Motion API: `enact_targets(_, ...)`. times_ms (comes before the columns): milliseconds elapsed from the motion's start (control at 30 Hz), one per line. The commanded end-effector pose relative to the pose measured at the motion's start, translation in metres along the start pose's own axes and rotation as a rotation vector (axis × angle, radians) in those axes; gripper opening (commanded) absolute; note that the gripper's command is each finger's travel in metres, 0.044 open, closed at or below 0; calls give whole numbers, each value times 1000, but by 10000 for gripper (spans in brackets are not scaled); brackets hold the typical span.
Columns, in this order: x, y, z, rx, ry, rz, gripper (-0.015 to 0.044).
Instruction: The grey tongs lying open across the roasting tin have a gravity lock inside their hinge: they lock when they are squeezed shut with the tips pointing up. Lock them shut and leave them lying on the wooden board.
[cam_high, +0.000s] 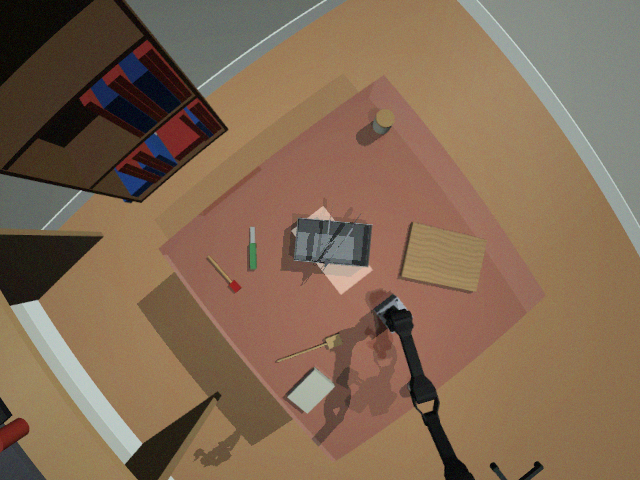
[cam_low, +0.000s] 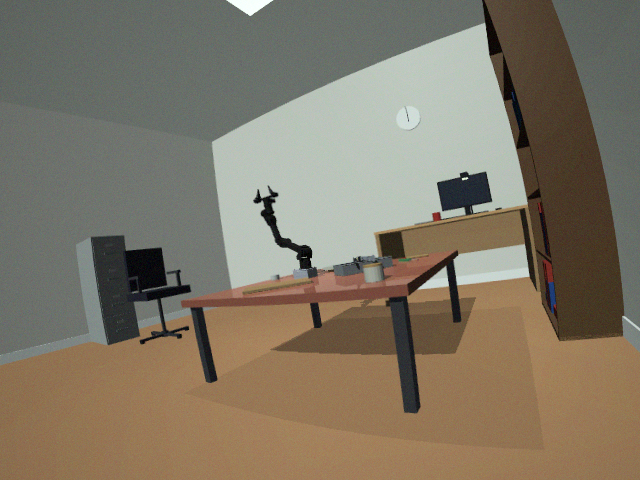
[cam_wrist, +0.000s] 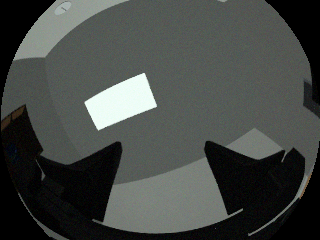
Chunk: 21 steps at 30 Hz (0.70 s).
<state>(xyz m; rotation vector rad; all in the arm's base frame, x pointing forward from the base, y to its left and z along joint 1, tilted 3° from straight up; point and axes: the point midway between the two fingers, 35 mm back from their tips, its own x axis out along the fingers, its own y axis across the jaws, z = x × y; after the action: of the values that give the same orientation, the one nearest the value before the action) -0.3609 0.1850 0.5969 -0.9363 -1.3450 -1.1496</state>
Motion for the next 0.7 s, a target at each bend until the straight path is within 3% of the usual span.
enact_targets(0,0,0,0,0,0,0,426)
enact_targets(667,42,75,-65,-41,143,184,440)
